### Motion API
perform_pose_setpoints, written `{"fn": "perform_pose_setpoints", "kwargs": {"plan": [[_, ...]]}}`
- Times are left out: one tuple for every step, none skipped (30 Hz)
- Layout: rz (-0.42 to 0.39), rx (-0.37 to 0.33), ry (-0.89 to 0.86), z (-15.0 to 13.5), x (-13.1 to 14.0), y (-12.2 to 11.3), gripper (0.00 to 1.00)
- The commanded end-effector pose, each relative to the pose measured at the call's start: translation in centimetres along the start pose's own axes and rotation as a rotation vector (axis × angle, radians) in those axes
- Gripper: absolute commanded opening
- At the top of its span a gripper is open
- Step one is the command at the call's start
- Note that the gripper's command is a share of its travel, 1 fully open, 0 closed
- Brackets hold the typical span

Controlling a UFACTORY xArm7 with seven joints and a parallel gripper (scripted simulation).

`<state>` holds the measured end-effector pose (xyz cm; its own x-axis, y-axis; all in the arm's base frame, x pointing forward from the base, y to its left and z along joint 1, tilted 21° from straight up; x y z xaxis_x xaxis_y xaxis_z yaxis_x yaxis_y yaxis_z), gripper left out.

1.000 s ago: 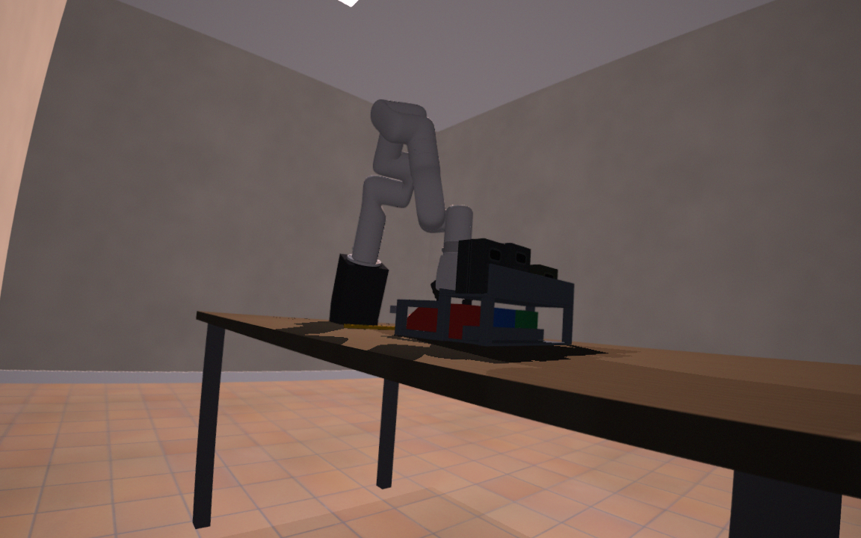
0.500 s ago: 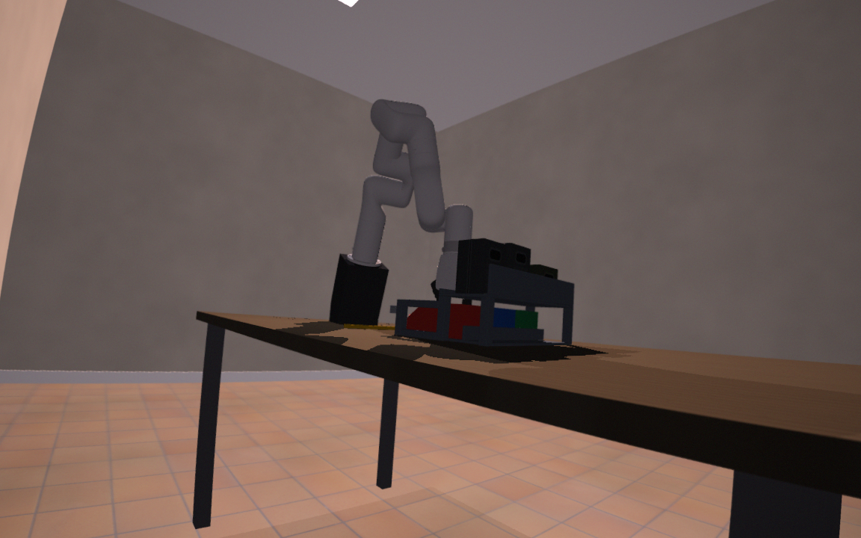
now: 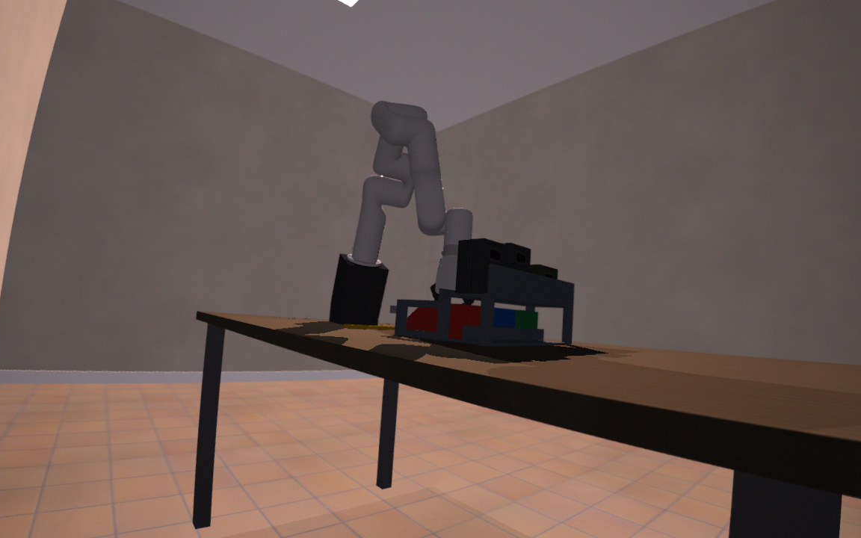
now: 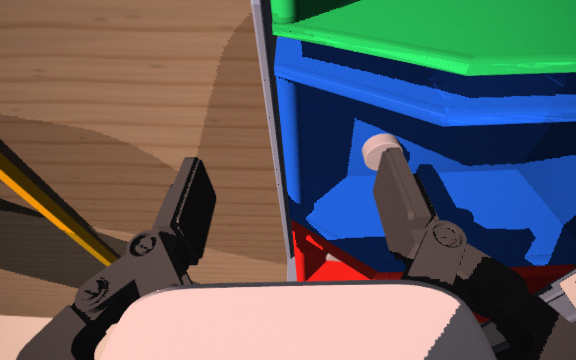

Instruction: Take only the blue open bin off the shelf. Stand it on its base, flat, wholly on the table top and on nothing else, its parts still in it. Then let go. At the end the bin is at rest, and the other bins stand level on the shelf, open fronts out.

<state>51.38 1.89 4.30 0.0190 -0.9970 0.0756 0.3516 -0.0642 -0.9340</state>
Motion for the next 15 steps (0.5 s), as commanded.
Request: {"fn": "perform_pose_setpoints", "kwargs": {"plan": [[0.000,0.005,0.000,0.19,-0.02,-0.10,1.00],[0.000,0.005,0.000,0.19,-0.02,-0.10,1.00],[0.000,0.005,0.000,0.19,-0.02,-0.10,1.00],[0.000,0.005,0.000,0.19,-0.02,-0.10,1.00],[0.000,0.005,0.000,0.19,-0.02,-0.10,1.00],[0.000,0.005,0.000,0.19,-0.02,-0.10,1.00],[0.000,0.005,0.000,0.19,-0.02,-0.10,1.00],[0.000,0.005,0.000,0.20,-0.02,0.09,1.00],[0.000,0.005,0.000,0.20,-0.02,0.29,1.00],[0.000,0.005,0.000,0.20,-0.02,0.49,1.00],[0.000,0.005,0.000,0.20,-0.02,0.69,1.00],[0.000,0.005,0.000,0.20,-0.02,0.89,1.00],[0.000,0.005,0.000,0.20,-0.02,0.89,1.00],[0.000,0.005,0.000,0.20,-0.02,0.89,1.00],[0.000,0.005,0.000,0.20,-0.02,0.89,1.00]]}}
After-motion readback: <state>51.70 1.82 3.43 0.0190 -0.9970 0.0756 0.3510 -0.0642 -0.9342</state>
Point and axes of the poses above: the point where the finger pads meet when closed, its own y axis out along the fingers, its own z axis across the jaws, x = y × z, the point moved 3 cm from there along -y, back along the fingers, and after that the axes turned 7 degrees about y, right-handed, at the moved point
